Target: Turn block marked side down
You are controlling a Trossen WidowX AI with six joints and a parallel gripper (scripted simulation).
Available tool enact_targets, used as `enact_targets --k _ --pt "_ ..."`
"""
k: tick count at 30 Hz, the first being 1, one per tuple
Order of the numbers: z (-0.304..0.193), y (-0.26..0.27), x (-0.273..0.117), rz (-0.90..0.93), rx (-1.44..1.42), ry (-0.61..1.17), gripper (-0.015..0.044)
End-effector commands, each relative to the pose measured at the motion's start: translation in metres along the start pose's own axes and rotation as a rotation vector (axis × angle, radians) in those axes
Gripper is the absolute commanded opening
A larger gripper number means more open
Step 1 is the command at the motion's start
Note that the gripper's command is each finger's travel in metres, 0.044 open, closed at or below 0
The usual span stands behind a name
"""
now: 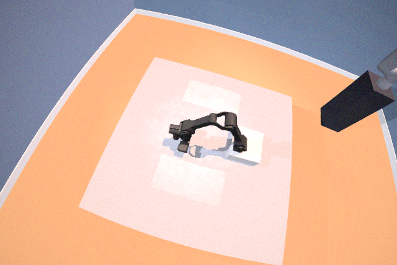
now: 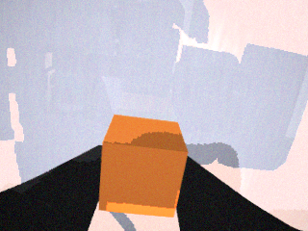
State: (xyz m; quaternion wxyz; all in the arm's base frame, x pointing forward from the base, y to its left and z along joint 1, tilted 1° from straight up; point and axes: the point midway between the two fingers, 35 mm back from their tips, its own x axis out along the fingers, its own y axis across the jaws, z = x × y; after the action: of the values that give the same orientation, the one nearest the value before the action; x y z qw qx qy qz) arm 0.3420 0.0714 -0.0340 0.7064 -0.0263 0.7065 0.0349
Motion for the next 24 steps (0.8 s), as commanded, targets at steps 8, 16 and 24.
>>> enact_targets --k 8,16,24 --pt "0.003 0.001 -0.020 0.002 -0.002 -0.052 0.0000" --pt "0.005 0.001 -0.014 0.000 -0.004 -0.181 0.0000" --pt "0.004 0.001 -0.010 -0.001 -0.005 -0.311 0.0000"
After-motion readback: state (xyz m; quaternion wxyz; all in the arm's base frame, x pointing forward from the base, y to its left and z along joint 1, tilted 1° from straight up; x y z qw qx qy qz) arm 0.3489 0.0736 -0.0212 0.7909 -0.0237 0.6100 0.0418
